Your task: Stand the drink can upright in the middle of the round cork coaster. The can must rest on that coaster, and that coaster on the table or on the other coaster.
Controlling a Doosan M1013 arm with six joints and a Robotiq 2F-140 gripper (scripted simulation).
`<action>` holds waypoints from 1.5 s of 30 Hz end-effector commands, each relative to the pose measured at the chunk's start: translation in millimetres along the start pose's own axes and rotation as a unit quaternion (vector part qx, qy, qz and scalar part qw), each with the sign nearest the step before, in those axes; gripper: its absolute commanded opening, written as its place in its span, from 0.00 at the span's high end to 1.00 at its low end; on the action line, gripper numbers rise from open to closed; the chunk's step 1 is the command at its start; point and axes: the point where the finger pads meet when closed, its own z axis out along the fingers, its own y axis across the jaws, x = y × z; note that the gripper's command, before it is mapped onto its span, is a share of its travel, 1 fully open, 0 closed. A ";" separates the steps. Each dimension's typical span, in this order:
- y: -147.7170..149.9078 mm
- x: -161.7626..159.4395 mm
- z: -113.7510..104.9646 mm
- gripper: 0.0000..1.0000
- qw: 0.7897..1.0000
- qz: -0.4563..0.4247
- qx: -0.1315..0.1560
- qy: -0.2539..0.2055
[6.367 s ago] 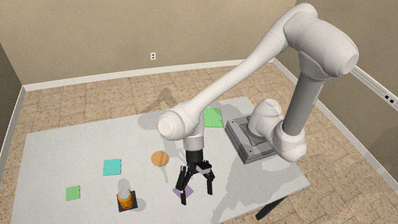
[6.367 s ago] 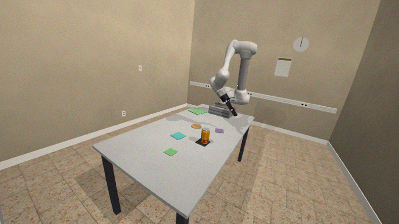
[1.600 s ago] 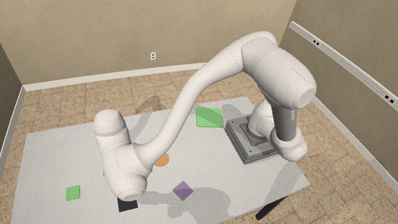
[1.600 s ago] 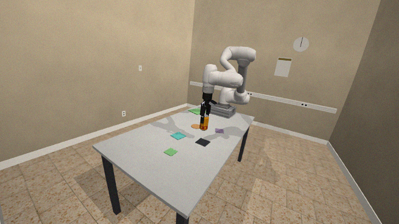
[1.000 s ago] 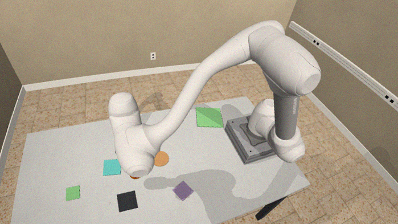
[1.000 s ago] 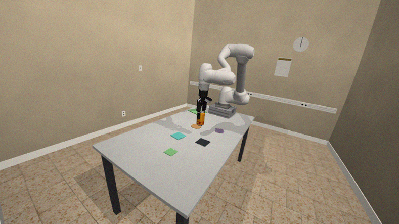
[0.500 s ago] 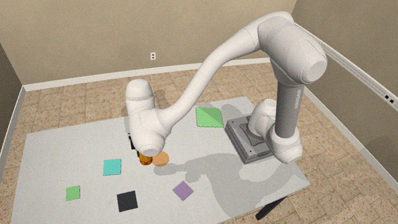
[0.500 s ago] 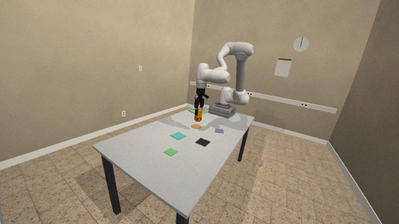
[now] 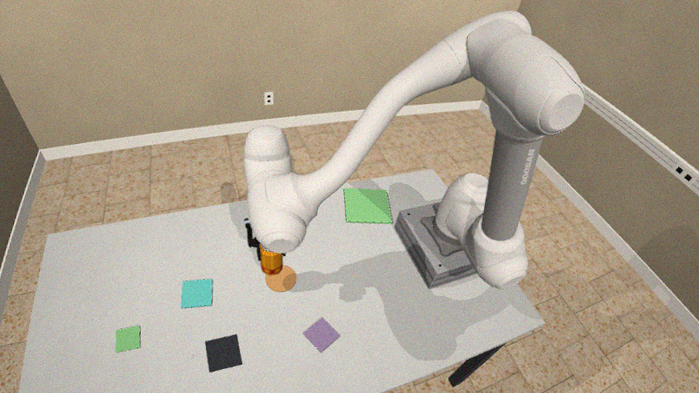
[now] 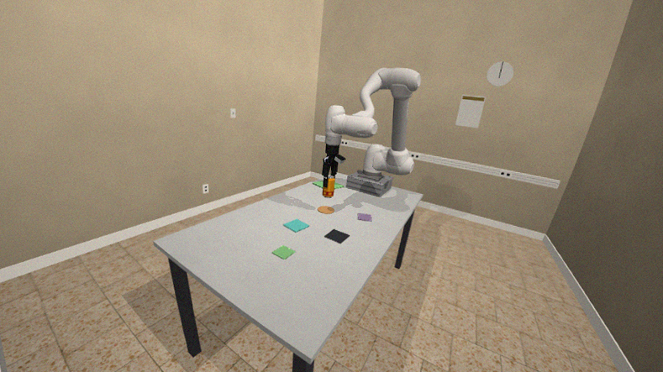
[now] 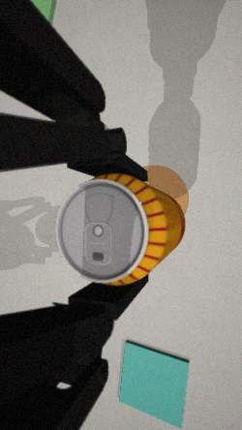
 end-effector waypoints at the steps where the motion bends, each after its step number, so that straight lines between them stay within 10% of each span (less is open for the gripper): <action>1: -4.5 -3.3 -0.6 0.90 1.000 0.000 -0.001 0.000; 29: -31.6 -20.3 3.9 0.90 1.000 0.000 -0.001 0.000; 45: -32.7 -20.1 86.1 0.90 1.000 0.000 -0.001 0.000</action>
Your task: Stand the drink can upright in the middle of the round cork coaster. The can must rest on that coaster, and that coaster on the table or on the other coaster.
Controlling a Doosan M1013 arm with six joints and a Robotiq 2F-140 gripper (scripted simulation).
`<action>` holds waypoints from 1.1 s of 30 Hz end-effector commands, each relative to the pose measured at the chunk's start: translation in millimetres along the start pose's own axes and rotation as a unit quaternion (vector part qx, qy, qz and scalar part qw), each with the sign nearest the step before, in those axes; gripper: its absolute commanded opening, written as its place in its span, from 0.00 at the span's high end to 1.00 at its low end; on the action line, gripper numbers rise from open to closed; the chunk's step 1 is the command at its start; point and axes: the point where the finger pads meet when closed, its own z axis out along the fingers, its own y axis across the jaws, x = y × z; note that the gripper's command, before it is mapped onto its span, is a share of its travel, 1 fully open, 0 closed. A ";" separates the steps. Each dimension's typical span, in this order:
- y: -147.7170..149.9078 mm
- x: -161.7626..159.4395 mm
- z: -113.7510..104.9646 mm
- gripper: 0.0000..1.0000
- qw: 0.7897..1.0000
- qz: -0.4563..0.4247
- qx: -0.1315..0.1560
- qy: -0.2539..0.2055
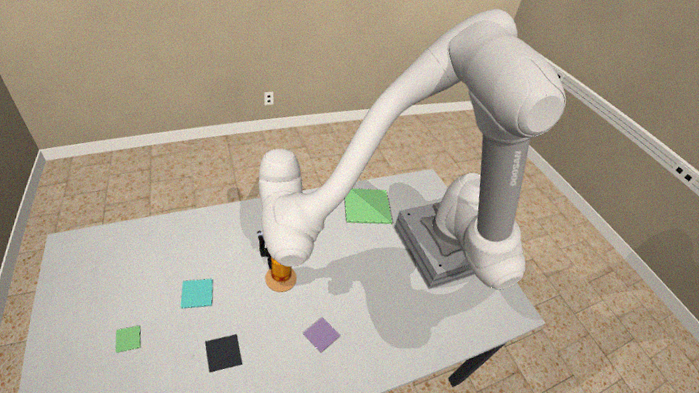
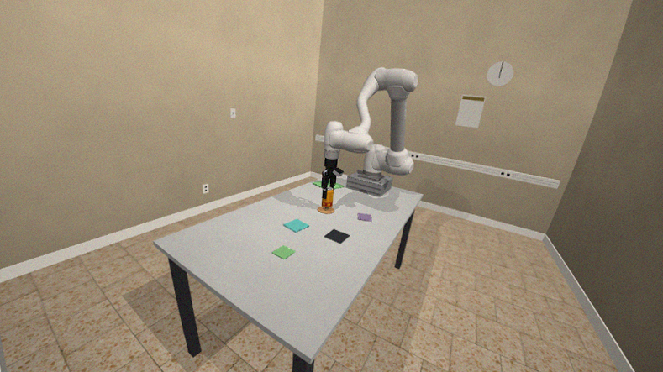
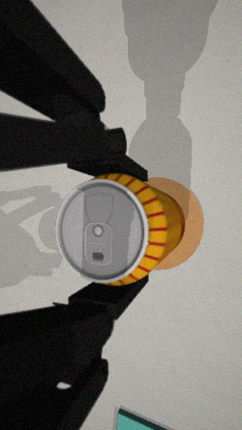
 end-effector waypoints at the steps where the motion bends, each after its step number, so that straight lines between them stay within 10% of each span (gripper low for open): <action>1: 0.6 0.2 0.0 0.90 1.000 0.000 -0.001 0.000; 29: 1.8 0.1 15.2 0.90 1.000 0.000 -0.001 0.000; 30: 1.8 0.1 15.2 0.00 1.000 0.000 -0.001 0.000; 33: 1.8 0.1 15.2 0.00 1.000 0.000 -0.001 0.000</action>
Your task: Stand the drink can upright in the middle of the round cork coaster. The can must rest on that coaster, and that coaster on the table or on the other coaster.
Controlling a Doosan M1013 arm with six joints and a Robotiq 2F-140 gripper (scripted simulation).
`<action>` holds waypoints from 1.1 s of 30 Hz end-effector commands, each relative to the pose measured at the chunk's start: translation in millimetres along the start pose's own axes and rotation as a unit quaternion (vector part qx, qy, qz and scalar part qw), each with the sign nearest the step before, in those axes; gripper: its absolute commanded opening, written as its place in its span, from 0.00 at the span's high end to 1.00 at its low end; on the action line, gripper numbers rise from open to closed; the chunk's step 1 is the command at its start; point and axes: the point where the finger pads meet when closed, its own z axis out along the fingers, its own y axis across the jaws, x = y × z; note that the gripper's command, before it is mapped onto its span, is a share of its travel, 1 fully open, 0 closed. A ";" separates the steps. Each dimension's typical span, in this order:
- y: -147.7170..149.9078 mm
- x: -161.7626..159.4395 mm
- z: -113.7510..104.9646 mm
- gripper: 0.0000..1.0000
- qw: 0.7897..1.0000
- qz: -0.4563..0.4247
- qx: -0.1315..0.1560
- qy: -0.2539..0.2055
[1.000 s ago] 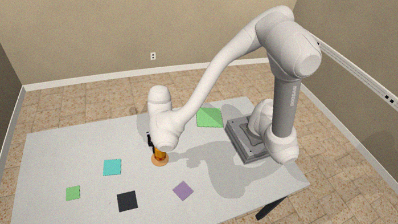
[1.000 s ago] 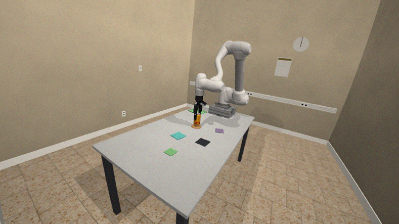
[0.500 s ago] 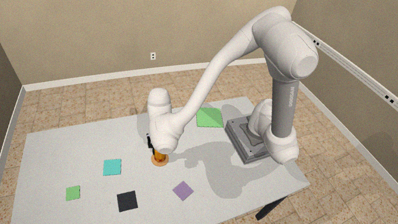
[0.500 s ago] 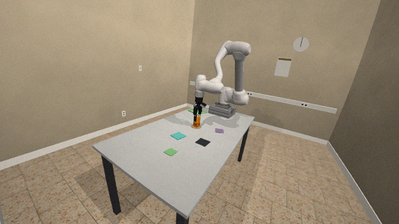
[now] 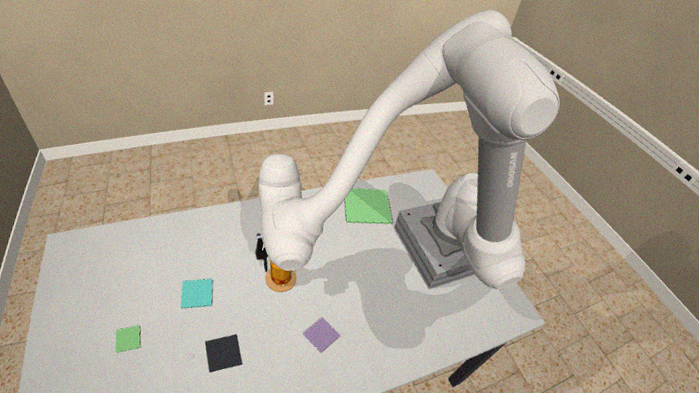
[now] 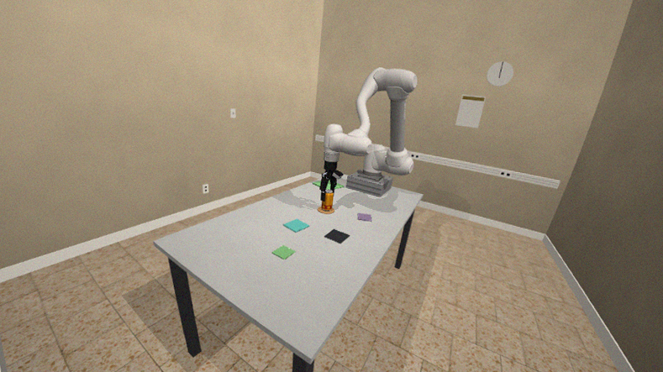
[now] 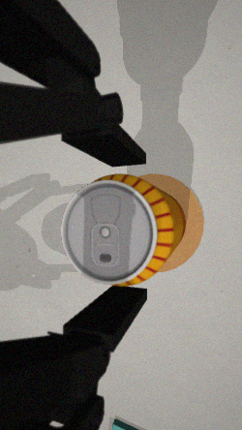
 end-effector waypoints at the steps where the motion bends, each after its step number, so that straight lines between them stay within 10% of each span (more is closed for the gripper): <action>1: 0.5 0.1 -0.7 0.00 1.000 0.000 -0.001 0.000; 33: 0.2 0.1 -20.0 0.00 1.000 0.000 -0.001 0.000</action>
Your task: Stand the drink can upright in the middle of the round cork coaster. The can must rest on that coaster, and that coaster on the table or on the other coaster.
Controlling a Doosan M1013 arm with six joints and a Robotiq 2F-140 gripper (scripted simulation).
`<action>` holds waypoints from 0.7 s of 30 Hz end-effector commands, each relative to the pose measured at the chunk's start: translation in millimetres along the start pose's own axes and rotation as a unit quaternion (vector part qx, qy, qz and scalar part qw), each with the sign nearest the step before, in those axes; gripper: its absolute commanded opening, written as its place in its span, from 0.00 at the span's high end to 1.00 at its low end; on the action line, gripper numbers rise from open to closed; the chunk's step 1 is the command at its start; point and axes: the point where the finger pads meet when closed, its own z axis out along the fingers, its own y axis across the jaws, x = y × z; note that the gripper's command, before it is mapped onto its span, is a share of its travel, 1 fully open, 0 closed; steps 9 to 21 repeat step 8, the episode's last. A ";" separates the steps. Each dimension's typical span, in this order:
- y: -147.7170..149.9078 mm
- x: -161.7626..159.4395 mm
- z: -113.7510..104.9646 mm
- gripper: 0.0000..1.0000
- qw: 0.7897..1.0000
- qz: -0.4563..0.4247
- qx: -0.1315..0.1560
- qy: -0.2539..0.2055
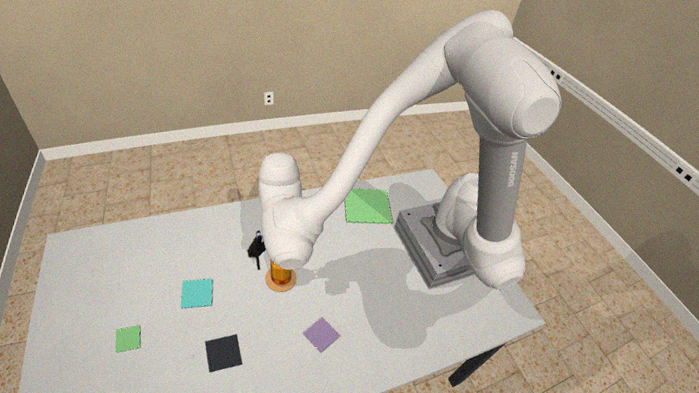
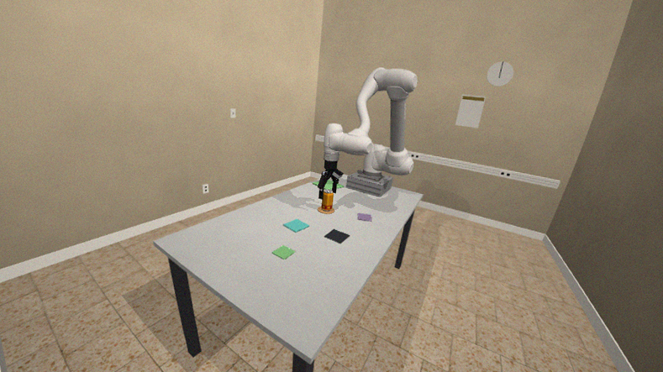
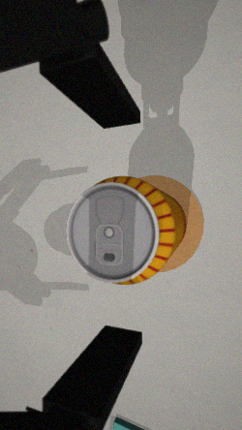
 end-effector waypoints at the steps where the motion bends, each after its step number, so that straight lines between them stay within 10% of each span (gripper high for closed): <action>1: 0.2 0.1 -33.3 0.00 1.000 0.000 -0.002 0.000; 5: -0.9 0.1 -95.2 0.00 1.000 0.000 -0.002 0.000; 21: -1.0 0.2 -96.5 0.00 1.000 0.000 -0.002 0.000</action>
